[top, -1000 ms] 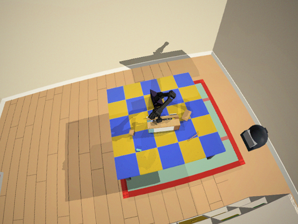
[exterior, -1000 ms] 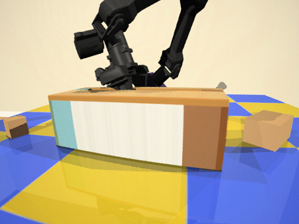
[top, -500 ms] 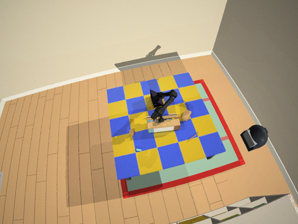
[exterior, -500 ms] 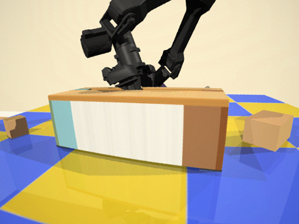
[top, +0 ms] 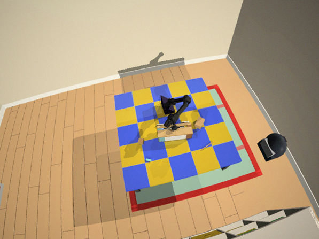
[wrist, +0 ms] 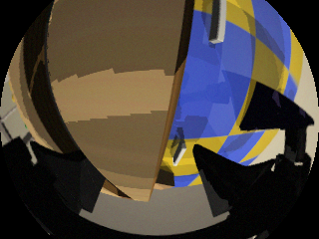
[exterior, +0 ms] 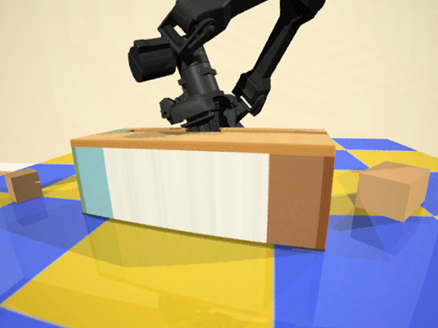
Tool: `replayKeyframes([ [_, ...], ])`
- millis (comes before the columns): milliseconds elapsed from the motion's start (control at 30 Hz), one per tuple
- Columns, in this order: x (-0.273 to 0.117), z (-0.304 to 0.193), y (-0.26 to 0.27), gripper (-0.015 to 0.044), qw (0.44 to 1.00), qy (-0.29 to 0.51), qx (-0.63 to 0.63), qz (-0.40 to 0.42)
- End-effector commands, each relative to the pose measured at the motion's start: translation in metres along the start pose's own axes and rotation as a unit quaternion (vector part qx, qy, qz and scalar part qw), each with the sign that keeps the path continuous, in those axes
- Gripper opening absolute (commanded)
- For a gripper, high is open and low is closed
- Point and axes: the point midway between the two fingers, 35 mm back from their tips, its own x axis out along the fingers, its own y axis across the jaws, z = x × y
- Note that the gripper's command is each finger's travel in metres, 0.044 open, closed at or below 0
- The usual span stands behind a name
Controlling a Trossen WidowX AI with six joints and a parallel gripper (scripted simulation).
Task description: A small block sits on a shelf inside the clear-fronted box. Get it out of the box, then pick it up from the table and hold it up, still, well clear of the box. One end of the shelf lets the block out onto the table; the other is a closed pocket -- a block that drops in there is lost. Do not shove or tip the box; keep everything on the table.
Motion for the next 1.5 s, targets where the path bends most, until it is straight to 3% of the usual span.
replayKeyframes([
  [0,0.002,-0.007,0.000,0.0400,1.000,0.002,0.000,0.002],
  [1467,0.023,-0.067,0.001,0.0400,1.000,0.004,0.000,0.001],
])
